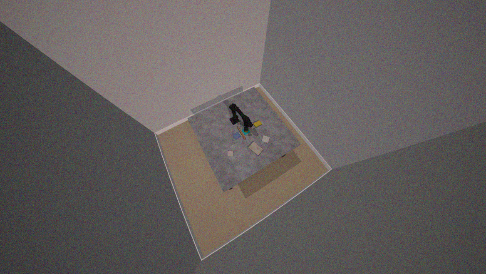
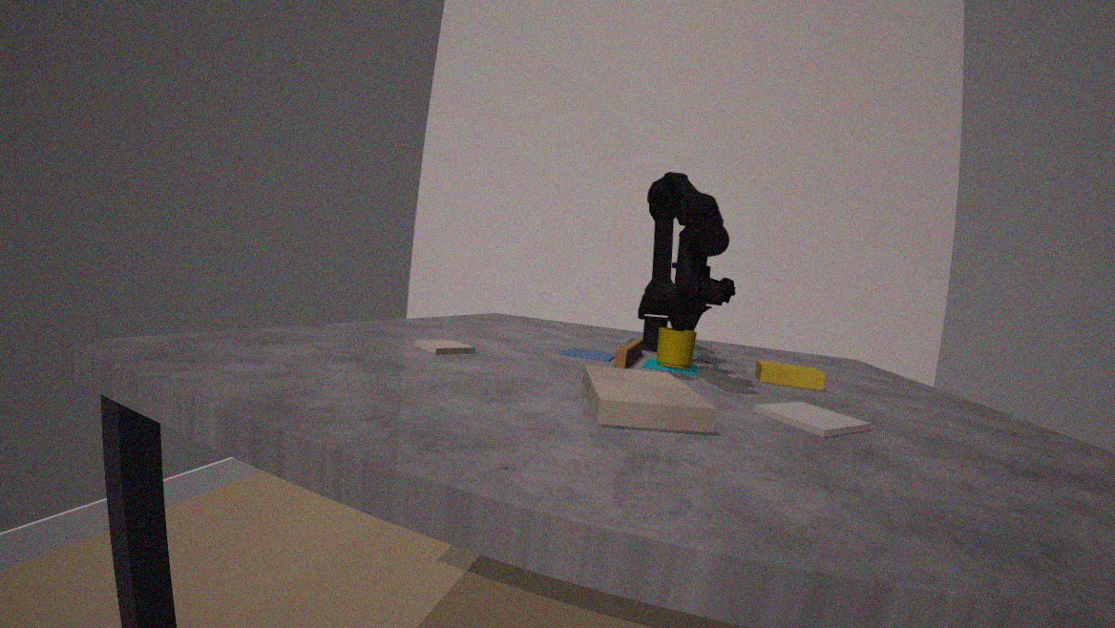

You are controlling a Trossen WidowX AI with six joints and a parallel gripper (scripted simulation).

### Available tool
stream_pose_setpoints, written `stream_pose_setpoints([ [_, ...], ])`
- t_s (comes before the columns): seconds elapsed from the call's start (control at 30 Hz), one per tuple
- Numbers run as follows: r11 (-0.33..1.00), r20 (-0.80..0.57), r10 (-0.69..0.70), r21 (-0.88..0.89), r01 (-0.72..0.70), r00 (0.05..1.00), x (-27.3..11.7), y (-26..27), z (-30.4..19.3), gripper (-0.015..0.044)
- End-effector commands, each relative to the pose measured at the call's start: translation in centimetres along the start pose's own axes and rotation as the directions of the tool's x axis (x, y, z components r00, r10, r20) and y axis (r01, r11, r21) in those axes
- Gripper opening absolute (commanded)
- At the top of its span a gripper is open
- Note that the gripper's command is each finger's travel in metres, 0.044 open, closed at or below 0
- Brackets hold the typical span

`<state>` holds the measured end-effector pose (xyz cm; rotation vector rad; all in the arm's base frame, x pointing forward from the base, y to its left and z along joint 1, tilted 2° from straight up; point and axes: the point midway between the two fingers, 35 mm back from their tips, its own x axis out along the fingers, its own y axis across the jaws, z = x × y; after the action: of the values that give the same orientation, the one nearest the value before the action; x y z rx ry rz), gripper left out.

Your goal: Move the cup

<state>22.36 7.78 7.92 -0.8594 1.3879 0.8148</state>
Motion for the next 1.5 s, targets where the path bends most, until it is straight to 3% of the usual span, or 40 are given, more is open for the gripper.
stream_pose_setpoints([
  [0.0, 1.000, 0.000, -0.001, 0.003, 0.001, 1.000, -0.5, 0.0, 0.0, 0.0147],
  [1.0, 1.000, -0.003, -0.002, 0.006, 0.002, 1.000, -3.8, 0.0, 0.2, 0.0147],
  [1.37, 1.000, -0.001, 0.001, 0.002, -0.001, 1.000, -3.8, 0.0, 0.2, 0.0435],
  [1.47, 1.000, -0.001, 0.000, 0.002, 0.000, 1.000, -4.5, -0.1, 0.3, 0.0440],
])
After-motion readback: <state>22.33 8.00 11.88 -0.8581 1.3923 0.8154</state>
